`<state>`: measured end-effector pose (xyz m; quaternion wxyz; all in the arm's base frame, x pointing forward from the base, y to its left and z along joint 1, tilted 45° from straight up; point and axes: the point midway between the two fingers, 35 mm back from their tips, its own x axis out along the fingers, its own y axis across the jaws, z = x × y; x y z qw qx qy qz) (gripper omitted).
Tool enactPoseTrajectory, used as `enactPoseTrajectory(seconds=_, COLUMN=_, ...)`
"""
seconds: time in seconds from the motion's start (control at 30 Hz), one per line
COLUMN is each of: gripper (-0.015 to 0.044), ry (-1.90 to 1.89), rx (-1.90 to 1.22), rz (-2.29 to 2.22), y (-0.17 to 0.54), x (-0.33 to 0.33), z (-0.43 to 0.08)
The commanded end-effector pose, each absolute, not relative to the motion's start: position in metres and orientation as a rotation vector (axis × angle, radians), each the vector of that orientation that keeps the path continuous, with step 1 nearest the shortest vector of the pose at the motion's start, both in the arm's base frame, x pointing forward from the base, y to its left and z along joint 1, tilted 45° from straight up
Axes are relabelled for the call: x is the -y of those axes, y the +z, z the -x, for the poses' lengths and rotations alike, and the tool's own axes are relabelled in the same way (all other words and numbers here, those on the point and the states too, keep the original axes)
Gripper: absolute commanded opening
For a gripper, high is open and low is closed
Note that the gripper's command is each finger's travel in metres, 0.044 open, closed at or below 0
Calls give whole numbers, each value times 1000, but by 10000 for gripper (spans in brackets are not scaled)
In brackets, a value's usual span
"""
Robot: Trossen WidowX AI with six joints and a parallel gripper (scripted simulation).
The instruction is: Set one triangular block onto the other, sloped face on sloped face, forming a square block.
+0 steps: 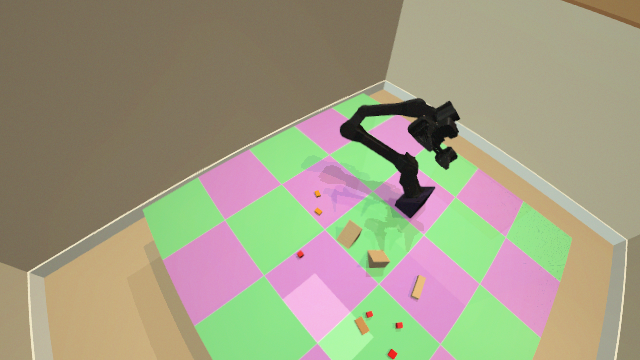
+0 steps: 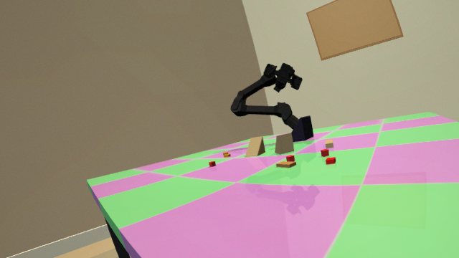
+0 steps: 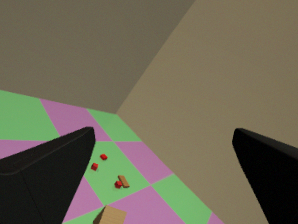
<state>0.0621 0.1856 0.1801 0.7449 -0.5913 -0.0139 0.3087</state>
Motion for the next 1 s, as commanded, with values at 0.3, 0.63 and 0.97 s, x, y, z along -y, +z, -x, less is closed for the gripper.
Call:
enactPoseTrajectory(seconds=0.3, gripper=440, ry=483, rx=-364, rz=1404, y=163, x=-209, z=-99)
enactPoseTrajectory(seconds=0.63, gripper=440, ry=222, rx=-931, rz=1520, y=119, x=-205, z=-185)
enactPoseTrajectory(seconds=0.97, gripper=440, ry=34, rx=-1465, rz=1425, y=58, x=-157, z=-264)
